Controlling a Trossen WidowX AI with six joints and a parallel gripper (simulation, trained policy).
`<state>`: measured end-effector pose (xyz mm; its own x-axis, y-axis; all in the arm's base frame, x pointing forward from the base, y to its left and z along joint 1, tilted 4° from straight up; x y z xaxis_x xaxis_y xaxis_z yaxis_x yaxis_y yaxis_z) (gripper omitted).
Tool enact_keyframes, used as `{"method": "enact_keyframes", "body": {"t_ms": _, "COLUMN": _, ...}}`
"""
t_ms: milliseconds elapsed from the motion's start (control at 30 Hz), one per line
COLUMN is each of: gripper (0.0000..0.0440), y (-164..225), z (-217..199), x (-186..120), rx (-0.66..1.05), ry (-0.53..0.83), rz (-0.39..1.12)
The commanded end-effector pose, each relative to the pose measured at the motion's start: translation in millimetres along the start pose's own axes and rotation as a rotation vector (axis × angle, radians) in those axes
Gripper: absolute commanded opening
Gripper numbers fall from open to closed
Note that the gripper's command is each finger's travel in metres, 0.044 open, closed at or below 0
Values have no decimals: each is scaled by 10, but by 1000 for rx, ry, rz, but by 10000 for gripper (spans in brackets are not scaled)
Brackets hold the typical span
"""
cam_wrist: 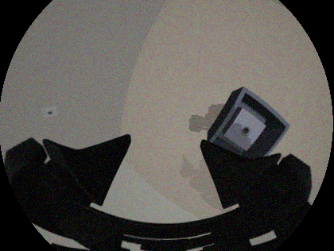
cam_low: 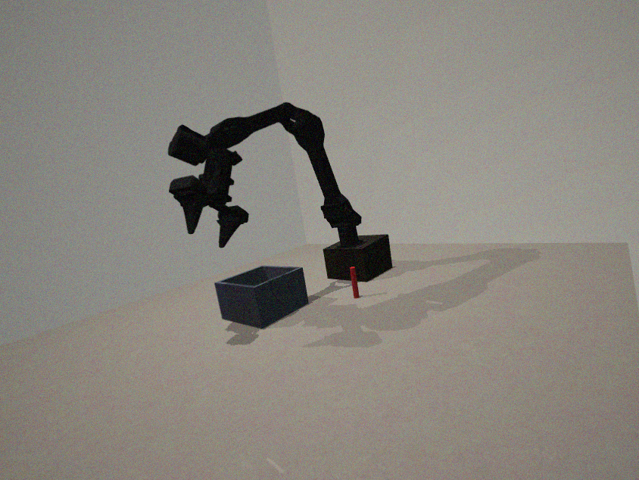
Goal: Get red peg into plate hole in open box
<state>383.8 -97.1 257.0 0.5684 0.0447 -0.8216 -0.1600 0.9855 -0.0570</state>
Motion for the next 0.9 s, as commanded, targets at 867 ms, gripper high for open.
{"method": "enact_keyframes", "body": {"t_ms": 867, "gripper": 440, "y": 1930, "z": -1194, "x": -333, "rx": -173, "ry": 628, "rz": 38}}
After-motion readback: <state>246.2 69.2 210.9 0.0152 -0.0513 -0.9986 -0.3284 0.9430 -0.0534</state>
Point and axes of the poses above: the point midway between the two fingers, 35 mm back from their tips, its own x axis out along the fingers, its own z axis across the jaws, y = z × x, the point moved 8 cm from there along -x, back along the fingers
